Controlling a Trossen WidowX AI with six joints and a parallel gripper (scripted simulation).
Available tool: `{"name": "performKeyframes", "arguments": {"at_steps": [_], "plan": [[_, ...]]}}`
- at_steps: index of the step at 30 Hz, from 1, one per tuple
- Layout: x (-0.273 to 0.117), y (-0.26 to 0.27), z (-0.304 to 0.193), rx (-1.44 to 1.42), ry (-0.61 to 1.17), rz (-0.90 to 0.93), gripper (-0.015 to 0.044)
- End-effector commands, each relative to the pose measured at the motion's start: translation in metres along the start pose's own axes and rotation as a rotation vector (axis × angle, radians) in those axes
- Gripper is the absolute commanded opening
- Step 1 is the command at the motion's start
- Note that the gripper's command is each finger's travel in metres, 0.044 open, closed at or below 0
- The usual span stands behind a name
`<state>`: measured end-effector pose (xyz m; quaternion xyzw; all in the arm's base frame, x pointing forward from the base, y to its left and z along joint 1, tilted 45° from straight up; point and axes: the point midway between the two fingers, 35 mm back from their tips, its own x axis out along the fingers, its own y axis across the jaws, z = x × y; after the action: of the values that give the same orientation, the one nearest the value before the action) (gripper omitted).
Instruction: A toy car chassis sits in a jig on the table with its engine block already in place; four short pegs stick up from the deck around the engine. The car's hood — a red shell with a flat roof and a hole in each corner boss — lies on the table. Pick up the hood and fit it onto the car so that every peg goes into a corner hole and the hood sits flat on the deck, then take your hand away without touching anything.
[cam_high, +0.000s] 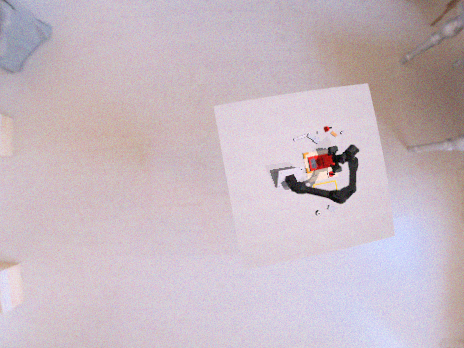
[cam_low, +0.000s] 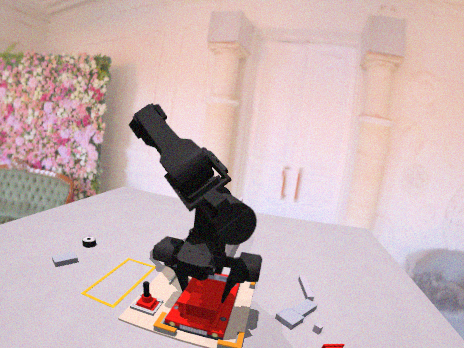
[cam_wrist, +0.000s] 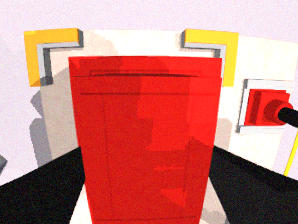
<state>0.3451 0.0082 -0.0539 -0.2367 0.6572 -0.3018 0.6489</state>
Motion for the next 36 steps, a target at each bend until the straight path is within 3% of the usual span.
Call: {"name": "performKeyframes", "arguments": {"at_steps": [1,36], "plan": [[0.003,0.0,-0.001,-0.005,-0.001,-0.004,0.0],[0.015,0.001,0.0,-0.012,0.0,-0.004,0.0]]}}
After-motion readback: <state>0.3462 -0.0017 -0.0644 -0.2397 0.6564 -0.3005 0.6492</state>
